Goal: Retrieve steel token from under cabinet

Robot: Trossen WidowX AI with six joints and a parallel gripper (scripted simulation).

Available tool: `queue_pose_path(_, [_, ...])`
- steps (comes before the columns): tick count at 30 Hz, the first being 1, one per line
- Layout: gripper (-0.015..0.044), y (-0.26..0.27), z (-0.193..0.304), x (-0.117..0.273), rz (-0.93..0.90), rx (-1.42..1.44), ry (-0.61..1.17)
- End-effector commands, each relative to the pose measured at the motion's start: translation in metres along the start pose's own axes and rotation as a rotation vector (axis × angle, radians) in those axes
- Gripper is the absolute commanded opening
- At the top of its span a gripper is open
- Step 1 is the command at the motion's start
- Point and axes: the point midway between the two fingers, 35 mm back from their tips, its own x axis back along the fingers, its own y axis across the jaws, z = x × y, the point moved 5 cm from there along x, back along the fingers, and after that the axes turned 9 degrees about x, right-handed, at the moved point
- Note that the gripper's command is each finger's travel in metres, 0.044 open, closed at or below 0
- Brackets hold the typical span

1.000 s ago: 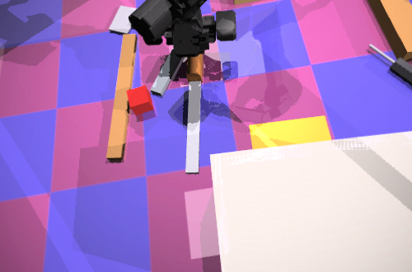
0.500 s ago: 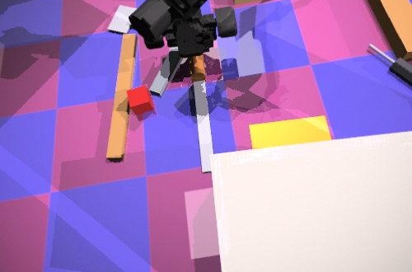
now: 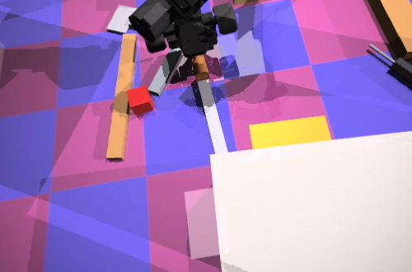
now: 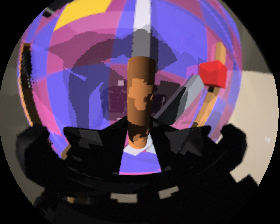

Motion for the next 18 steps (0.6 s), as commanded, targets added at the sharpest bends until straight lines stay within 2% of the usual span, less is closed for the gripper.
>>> queue_pose_path(1, [0.0000,-0.0001,-0.0004,0.0008,0.003,0.040,0.001])
queue_pose_path(7, [0.0000,0.0002,-0.0005,0.0008,0.003,0.078,0.001])
queue_pose_path(14, [0.0184,0.0001,-0.0002,0.0000,0.000,0.054,0.000])
queue_pose_path(15, [0.0200,0.0001,-0.0002,0.0000,0.000,0.054,0.000])
queue_pose_path(18, [0.0200,0.0001,-0.0004,0.0002,0.001,0.059,0.000])
